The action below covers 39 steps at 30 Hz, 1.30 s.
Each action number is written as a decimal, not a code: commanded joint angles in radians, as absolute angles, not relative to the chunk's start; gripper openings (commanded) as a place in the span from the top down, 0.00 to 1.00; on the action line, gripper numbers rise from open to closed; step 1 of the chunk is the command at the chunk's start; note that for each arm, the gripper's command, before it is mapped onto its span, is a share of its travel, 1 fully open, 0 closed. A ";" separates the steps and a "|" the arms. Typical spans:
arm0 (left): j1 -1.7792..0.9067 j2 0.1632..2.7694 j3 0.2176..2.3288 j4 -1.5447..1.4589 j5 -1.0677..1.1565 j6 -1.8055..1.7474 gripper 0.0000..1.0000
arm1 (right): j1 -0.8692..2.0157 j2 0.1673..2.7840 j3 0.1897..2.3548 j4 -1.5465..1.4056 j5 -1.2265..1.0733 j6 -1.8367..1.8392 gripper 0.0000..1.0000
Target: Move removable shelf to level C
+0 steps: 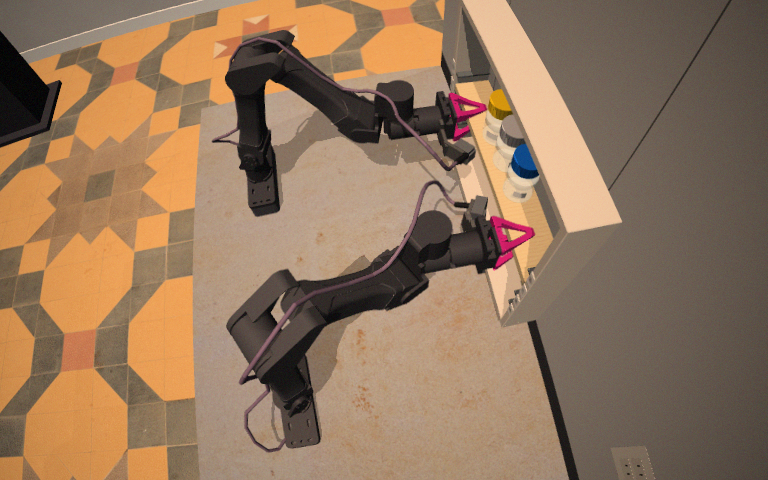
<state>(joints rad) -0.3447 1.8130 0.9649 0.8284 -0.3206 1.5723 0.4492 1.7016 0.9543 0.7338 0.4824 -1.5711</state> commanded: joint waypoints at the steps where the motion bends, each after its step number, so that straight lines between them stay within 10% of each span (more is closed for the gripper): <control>1: -0.337 1.813 0.968 0.845 -0.314 1.571 0.58 | 0.439 1.708 0.959 0.749 0.475 -1.571 0.58; 29: -0.337 1.813 0.968 0.845 -0.314 1.571 0.00 | 0.439 1.708 0.959 0.749 0.475 -1.571 0.00; 39: -0.346 1.782 0.928 0.854 -0.322 1.571 0.00 | 0.452 1.678 0.924 0.754 0.488 -1.571 0.00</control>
<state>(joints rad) -0.3447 1.8122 0.9455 0.8364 -0.3206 1.5730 0.4488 1.7016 0.9459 0.7429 0.4824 -1.5715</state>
